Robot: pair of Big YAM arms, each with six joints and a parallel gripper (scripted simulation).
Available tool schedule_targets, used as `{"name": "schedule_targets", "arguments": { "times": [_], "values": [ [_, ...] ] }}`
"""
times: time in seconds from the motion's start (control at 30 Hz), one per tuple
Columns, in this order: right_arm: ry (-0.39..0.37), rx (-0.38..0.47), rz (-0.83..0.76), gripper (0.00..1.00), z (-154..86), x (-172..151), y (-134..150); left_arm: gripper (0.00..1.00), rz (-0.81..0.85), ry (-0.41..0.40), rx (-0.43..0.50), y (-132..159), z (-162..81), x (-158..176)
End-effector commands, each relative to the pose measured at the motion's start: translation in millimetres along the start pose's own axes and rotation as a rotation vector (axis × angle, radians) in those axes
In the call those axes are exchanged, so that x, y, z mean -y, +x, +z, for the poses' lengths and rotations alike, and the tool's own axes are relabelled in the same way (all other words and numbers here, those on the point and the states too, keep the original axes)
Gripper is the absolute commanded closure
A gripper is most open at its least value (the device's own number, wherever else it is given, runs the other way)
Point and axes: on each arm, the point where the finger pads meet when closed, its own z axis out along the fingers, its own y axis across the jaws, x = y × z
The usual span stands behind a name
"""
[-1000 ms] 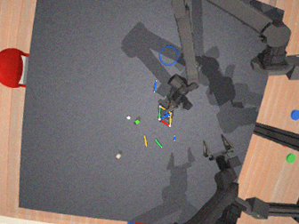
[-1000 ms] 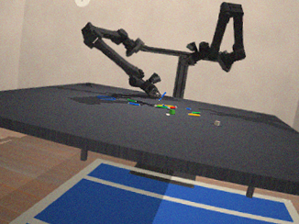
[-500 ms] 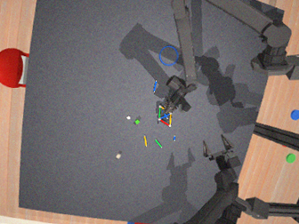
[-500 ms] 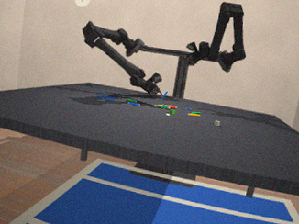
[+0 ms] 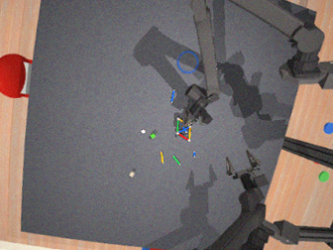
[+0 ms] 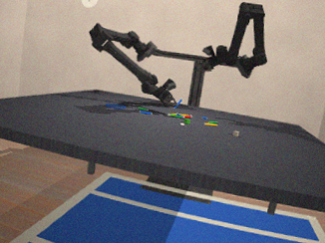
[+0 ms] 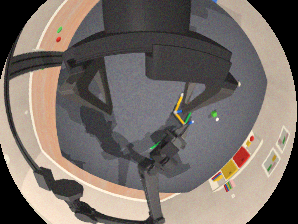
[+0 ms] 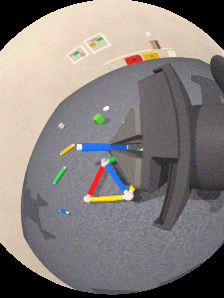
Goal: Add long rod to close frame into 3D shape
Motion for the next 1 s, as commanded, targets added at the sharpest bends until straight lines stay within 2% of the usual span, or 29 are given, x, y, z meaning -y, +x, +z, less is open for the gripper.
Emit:
{"name": "schedule_targets", "arguments": {
  "times": [0.0,0.3,0.4,0.6,0.97],
  "values": [
    [-0.002,-0.022,0.02,1.0,-7,1,15,0.0,-0.013,-0.013,0.016,-6,0,-2],
    [0.001,-0.02,0.008,1.0,-4,0,31,0.0,-0.013,-0.013,0.016,-6,0,-2],
    [-0.013,-0.009,0.014,1.0,-6,-7,28,0.0,-0.013,-0.013,0.016,-6,0,-2],
    [0.0,-0.017,0.007,1.0,-6,0,42,0.0,-0.013,-0.013,0.016,-6,0,-2],
    [-0.016,-0.003,0.013,1.0,-6,-8,42,0.0,-0.013,-0.013,0.016,-6,0,-2]
  ]
}}
